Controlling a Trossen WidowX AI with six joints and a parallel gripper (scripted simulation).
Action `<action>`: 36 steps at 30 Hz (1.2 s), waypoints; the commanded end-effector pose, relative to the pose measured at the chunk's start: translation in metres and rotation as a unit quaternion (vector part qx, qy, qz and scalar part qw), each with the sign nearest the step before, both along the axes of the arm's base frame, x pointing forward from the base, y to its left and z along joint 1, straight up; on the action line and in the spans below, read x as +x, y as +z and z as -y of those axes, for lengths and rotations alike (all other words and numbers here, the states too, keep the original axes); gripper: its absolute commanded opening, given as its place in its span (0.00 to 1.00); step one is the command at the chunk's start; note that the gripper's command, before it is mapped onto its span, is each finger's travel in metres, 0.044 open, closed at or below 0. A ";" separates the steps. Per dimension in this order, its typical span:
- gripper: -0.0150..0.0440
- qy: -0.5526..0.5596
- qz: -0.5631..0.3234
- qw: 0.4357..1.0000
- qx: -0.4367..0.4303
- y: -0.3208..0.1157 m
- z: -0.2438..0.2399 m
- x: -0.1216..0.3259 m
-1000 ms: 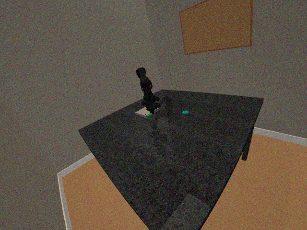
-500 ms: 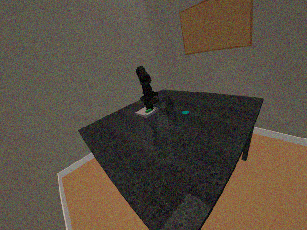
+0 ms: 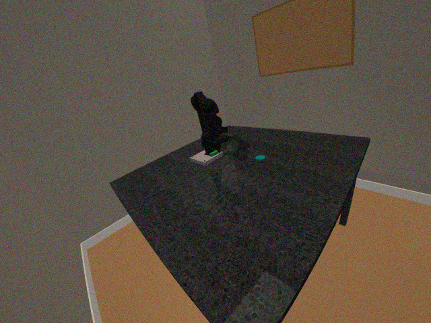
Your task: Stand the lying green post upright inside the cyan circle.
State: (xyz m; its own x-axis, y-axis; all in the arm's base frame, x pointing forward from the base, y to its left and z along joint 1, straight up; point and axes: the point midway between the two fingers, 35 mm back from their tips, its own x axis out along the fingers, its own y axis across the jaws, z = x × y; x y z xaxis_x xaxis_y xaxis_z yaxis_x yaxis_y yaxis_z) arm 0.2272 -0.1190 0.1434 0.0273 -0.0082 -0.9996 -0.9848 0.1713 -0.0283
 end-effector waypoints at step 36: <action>0.29 -0.048 0.009 0.999 0.014 0.015 -0.082 0.074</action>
